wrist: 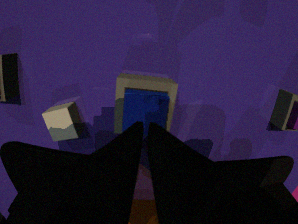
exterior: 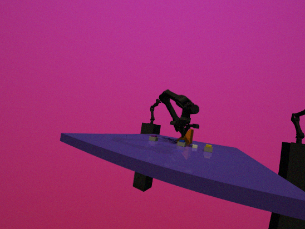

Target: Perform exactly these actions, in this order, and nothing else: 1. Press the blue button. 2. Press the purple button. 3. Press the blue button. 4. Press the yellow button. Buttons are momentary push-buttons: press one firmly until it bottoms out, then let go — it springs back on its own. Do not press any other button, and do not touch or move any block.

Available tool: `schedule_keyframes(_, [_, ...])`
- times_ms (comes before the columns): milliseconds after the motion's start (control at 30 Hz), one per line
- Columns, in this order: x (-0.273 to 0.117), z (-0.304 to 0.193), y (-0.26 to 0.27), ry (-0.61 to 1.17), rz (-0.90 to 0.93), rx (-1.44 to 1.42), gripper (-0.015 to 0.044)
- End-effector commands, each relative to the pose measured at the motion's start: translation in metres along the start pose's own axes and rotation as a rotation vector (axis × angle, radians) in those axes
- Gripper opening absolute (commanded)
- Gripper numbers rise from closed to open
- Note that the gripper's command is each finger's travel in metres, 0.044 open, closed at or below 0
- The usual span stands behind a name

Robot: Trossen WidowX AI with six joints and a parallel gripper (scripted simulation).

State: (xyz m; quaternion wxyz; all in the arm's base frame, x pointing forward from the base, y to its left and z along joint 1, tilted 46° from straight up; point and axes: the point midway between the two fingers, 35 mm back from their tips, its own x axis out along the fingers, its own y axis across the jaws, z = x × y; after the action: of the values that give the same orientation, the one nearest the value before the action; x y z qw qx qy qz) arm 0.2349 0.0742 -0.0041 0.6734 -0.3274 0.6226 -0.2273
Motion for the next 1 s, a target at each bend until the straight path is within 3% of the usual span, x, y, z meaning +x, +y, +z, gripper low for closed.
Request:
schedule_keyframes(0, [-0.010,0.002,-0.001,-0.003,0.010,0.012,0.0020])
schedule_keyframes(233, [-0.070,0.002,-0.001,-0.003,0.013,0.012,0.0020])
schedule_keyframes(400, [-0.072,0.003,-0.004,-0.002,0.014,0.011,0.0020])
schedule_keyframes(567, [-0.074,0.026,-0.087,-0.007,0.033,0.005,0.0020])
schedule_keyframes(767, [-0.071,0.018,-0.191,-0.004,0.008,0.010,0.0020])
schedule_keyframes(967, [-0.068,0.015,-0.201,-0.003,0.003,0.011,0.0020])
